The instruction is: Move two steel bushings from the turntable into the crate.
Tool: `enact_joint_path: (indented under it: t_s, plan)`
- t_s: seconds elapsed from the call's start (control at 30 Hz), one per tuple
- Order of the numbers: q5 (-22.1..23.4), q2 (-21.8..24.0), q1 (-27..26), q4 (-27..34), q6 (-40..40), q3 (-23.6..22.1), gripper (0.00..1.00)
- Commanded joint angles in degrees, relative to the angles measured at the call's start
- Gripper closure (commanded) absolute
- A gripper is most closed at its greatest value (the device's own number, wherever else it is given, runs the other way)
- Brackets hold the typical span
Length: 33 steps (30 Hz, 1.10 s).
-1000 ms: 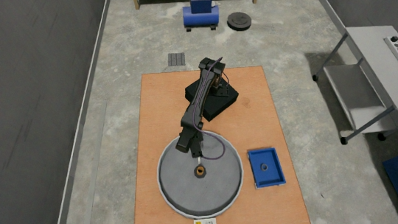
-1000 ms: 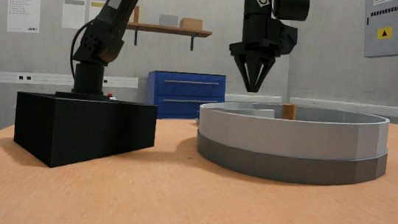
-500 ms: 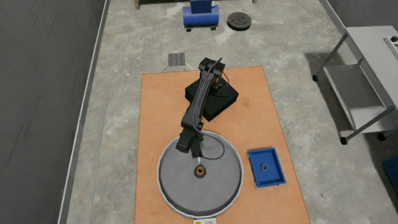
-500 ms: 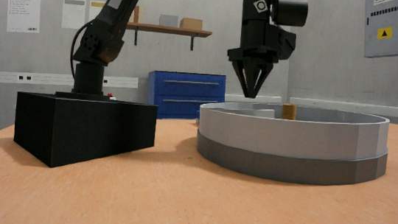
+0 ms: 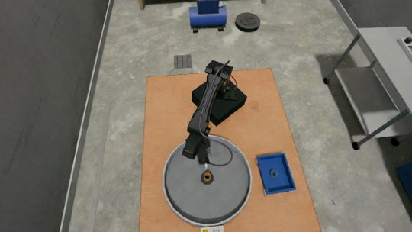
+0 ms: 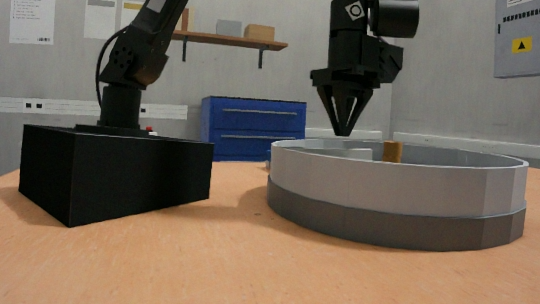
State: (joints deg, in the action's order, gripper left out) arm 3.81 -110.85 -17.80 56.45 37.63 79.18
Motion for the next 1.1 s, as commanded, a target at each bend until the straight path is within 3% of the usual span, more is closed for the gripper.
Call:
enact_joint_path:
  t_s: [0.0, 0.7, 0.83, 1.07]
  plan:
    - [0.90, 1.46, 0.70, -0.50, -0.28, 1.49, 0.87]
    - [0.90, 1.44, 0.71, -0.56, -0.29, 1.49, 0.87]
    - [0.86, 0.06, 0.83, -1.35, -0.61, -1.19, 0.87]
    - [0.85, -0.74, 0.57, -1.69, -0.61, -1.45, 0.87]
